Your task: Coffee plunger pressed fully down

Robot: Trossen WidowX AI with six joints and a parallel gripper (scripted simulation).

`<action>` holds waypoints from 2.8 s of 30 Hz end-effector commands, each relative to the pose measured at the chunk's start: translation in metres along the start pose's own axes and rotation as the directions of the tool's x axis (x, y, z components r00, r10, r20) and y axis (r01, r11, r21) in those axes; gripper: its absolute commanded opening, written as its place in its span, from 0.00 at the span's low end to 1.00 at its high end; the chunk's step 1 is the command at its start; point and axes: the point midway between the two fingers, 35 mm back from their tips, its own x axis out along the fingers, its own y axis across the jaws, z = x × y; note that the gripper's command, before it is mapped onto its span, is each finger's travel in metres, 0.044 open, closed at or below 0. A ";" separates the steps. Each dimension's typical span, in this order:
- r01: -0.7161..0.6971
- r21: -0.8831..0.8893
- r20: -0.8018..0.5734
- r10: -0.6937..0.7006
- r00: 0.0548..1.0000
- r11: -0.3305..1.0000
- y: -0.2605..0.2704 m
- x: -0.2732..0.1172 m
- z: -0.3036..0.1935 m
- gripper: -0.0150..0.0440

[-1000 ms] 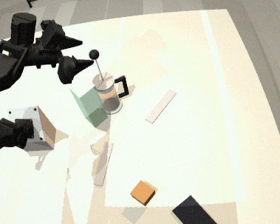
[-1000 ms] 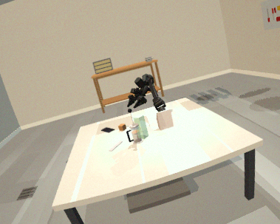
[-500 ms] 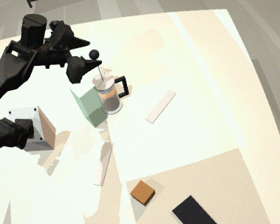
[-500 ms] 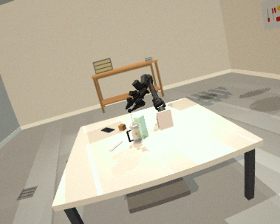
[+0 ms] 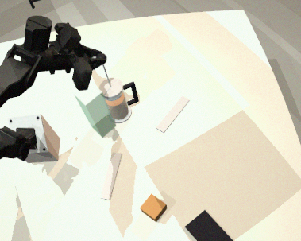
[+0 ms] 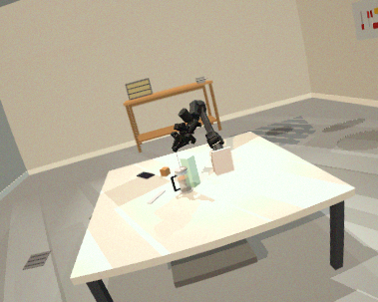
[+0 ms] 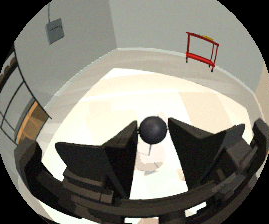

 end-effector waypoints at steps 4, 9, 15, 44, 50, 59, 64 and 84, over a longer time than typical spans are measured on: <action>-0.004 -0.006 -0.002 0.004 1.000 1.000 0.001 0.000 -0.002 0.47; -0.004 -0.006 -0.002 0.004 1.000 1.000 0.001 0.001 -0.002 0.47; -0.004 -0.006 -0.003 0.004 1.000 1.000 0.002 0.007 -0.008 0.47; -0.006 -0.006 -0.005 0.006 1.000 1.000 0.005 0.038 -0.045 0.47; -0.006 -0.006 -0.005 0.006 1.000 1.000 0.005 0.045 -0.052 0.47; -0.005 -0.007 -0.003 0.005 1.000 1.000 0.004 0.055 -0.064 0.47; -0.004 -0.008 -0.002 0.004 1.000 1.000 0.003 0.061 -0.068 0.47; -0.001 -0.008 0.000 0.001 1.000 1.000 0.004 0.078 -0.065 0.47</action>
